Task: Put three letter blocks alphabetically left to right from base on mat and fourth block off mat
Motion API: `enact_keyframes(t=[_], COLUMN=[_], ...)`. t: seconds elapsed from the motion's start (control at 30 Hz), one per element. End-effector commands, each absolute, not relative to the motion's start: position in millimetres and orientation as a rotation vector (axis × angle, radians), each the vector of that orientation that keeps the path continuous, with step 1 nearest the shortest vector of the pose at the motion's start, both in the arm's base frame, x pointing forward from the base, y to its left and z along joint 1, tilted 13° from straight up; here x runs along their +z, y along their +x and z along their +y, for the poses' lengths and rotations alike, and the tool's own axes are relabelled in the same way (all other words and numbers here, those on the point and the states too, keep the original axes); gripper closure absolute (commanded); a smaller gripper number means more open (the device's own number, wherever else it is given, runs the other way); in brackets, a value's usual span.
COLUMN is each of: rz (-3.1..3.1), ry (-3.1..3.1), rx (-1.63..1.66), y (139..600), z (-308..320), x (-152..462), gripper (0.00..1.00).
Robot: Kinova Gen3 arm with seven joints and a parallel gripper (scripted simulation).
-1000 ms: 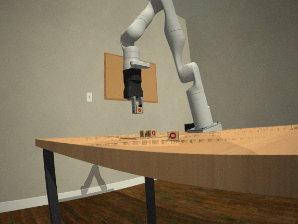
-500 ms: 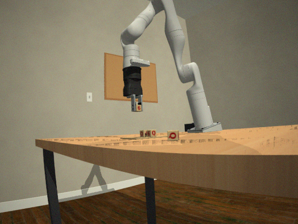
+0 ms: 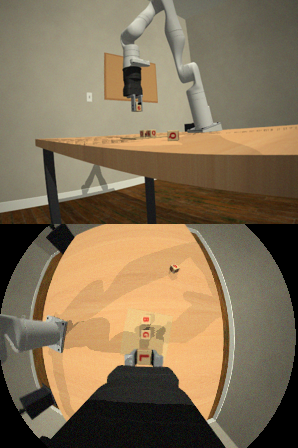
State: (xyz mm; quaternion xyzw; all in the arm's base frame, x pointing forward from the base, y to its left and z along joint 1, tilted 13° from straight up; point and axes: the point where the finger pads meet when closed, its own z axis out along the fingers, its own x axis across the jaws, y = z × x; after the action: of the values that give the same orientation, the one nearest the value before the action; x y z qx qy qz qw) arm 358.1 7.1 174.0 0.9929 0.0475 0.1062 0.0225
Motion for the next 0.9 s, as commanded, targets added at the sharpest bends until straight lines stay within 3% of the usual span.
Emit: enact_keyframes(t=[0.0, 0.87], rz=[0.149, 0.173], ry=[3.075, 3.072], rx=[0.331, 0.33], y=[358.5, 375.8], z=[7.1, 5.2], x=[174.1, 104.5], gripper=[0.51, 0.51])
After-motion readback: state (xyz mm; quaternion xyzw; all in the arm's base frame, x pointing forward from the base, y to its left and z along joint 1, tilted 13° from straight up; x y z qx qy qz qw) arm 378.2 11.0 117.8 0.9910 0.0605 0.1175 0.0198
